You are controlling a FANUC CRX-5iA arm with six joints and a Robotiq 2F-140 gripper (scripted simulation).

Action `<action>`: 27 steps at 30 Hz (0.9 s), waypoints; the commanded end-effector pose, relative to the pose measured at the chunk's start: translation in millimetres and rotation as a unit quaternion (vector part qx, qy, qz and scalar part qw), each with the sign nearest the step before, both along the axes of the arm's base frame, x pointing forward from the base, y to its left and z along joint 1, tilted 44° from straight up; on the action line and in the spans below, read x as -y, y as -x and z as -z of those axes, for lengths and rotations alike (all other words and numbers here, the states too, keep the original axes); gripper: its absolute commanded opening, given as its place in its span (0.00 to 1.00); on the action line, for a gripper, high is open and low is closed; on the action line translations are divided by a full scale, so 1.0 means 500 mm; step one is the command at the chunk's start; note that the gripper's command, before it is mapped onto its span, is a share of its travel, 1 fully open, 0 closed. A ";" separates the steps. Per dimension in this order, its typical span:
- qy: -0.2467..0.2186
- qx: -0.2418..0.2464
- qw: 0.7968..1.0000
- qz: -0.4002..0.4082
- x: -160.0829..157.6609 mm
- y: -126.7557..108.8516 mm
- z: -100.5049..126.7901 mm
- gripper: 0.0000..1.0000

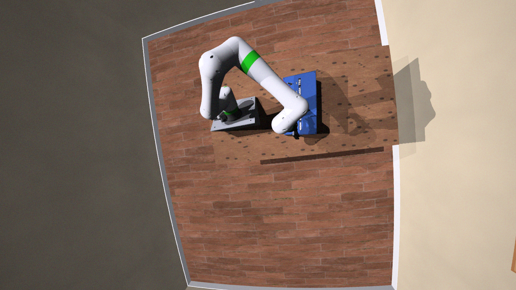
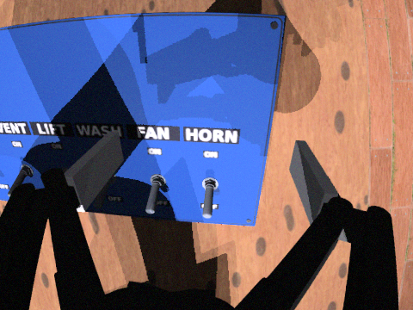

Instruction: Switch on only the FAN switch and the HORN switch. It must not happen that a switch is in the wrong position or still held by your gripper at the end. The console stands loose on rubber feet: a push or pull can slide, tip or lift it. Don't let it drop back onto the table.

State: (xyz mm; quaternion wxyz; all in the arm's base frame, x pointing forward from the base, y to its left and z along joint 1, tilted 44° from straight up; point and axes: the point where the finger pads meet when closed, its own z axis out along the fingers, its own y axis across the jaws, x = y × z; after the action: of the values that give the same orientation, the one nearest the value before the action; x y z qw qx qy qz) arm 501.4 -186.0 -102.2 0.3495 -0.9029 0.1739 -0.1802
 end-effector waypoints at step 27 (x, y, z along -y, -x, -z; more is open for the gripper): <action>0.000 0.000 1.000 0.000 0.060 0.046 -0.072 0.00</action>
State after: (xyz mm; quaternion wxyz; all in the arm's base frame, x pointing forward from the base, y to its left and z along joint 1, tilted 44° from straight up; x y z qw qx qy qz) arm 479.6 -213.7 -68.8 0.3494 -0.9029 0.1739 -0.1801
